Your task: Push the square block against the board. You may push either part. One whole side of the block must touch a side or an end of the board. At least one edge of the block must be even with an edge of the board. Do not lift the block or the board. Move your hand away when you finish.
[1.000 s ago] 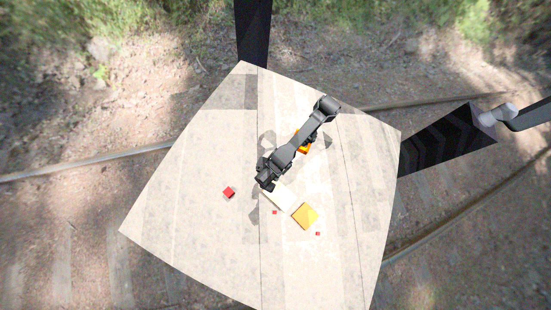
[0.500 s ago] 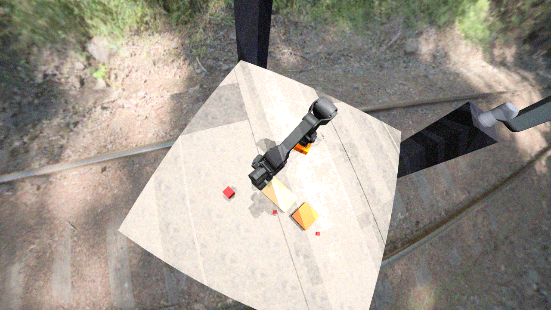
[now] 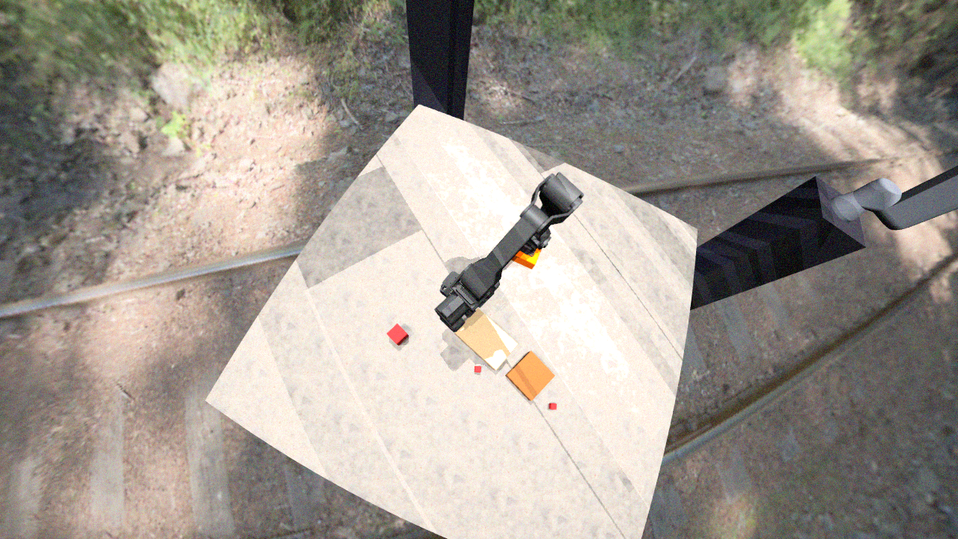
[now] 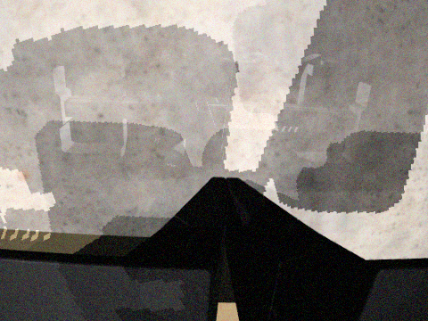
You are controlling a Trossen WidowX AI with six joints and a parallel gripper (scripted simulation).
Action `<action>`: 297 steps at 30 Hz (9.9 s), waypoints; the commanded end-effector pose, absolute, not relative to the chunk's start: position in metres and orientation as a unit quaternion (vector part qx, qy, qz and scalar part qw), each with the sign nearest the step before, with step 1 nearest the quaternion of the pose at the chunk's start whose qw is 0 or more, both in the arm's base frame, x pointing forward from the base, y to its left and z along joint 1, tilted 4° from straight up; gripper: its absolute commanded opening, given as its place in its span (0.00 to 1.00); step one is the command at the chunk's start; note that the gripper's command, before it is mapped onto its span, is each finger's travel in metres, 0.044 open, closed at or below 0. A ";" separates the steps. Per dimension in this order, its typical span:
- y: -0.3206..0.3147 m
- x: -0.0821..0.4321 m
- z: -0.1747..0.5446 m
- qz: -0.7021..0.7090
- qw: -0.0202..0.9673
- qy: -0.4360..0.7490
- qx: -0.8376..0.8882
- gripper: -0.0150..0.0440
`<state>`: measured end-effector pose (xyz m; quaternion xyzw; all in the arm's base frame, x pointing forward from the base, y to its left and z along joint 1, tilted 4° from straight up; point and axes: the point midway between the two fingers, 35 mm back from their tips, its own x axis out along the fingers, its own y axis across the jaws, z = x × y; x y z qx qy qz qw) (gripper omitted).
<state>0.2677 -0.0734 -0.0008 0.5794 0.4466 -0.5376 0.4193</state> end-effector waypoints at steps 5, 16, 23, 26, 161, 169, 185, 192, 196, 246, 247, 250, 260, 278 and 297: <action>-0.067 0.271 -0.001 -0.538 0.419 0.445 0.580 0.25; -0.057 0.274 0.000 -0.538 0.419 0.445 0.580 0.25; -0.051 0.276 0.001 -0.538 0.419 0.445 0.580 0.25; -0.048 0.277 0.001 -0.538 0.419 0.445 0.580 0.25; -0.060 0.302 0.056 0.082 0.717 0.691 -0.038 0.25; -0.058 0.305 0.057 0.177 0.705 0.673 -0.137 0.25; -0.055 0.310 0.040 0.284 0.673 0.636 -0.249 0.25; -0.053 0.313 0.022 0.357 0.639 0.598 -0.326 0.25; -0.051 0.314 0.011 0.397 0.615 0.573 -0.369 0.25; -0.018 0.330 0.005 0.430 0.593 0.548 -0.404 0.25; -0.017 0.330 0.005 0.430 0.593 0.548 -0.404 0.25; -0.014 0.331 0.006 0.430 0.593 0.548 -0.404 0.25; -0.006 0.334 0.006 0.430 0.593 0.548 -0.404 0.25; 0.010 0.339 0.008 0.431 0.594 0.547 -0.403 0.25; 0.028 0.344 0.009 0.431 0.594 0.547 -0.403 0.25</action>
